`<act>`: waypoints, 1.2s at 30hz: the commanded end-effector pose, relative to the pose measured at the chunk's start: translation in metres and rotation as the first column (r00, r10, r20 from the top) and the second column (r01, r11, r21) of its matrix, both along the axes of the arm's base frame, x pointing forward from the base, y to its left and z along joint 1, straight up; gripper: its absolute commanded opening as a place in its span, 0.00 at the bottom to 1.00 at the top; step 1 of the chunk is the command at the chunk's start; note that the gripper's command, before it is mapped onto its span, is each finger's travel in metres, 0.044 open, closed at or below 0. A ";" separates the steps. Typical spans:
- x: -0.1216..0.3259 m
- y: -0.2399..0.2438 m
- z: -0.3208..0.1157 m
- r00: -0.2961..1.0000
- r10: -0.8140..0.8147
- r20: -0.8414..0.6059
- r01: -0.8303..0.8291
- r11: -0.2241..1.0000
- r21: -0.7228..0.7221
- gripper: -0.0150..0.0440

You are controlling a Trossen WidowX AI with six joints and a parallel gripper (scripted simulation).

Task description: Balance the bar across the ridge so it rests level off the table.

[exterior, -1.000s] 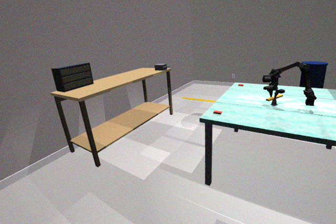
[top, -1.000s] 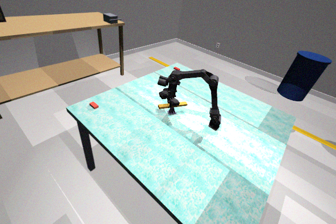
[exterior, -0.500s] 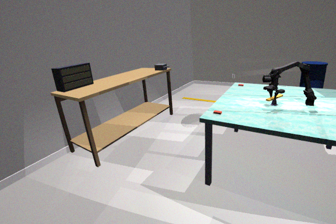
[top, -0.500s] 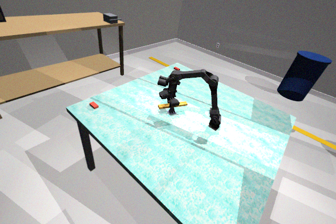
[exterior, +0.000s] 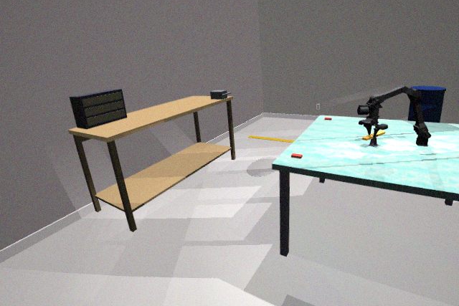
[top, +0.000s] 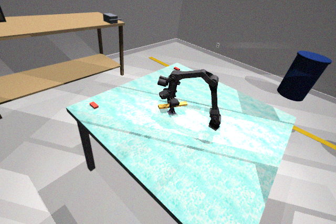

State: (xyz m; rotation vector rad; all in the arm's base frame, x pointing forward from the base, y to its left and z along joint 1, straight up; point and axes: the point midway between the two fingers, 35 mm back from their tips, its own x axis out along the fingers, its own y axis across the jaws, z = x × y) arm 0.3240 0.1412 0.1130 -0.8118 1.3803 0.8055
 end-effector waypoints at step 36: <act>0.000 0.000 0.000 1.000 0.000 0.000 0.000 1.000 0.000 0.54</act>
